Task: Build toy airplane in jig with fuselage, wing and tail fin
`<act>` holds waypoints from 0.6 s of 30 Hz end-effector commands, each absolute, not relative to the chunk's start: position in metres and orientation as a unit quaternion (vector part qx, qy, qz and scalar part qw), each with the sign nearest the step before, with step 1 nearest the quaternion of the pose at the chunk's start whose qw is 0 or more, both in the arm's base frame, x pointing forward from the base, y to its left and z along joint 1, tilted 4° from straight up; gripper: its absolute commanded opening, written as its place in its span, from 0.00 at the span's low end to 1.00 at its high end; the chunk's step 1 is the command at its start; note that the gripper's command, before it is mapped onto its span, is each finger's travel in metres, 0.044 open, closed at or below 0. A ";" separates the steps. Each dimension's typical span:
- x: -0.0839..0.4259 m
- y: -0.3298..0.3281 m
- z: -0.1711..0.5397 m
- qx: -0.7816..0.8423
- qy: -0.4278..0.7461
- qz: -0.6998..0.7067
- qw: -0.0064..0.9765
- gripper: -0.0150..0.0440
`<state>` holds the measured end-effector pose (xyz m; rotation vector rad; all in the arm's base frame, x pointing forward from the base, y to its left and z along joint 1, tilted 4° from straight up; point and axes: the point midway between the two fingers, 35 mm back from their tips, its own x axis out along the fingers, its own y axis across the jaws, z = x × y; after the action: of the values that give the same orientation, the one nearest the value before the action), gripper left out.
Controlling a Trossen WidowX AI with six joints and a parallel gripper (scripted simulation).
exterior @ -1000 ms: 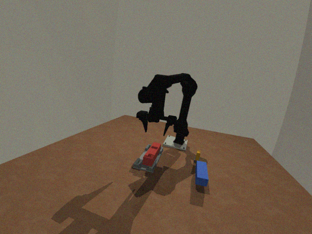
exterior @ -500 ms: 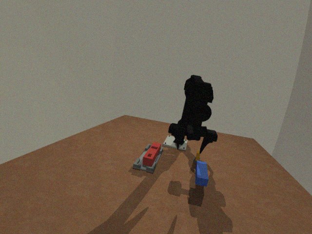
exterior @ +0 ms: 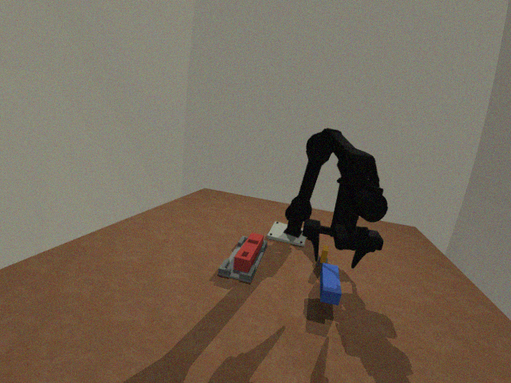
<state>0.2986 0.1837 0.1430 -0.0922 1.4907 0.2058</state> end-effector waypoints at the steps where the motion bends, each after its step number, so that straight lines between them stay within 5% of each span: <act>1: 0.299 0.185 0.135 -0.042 0.675 0.091 0.731 1.00; 18: 0.302 0.188 0.103 -0.042 0.675 0.091 0.731 1.00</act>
<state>0.3015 0.1878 0.1080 -0.0914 1.4875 0.2079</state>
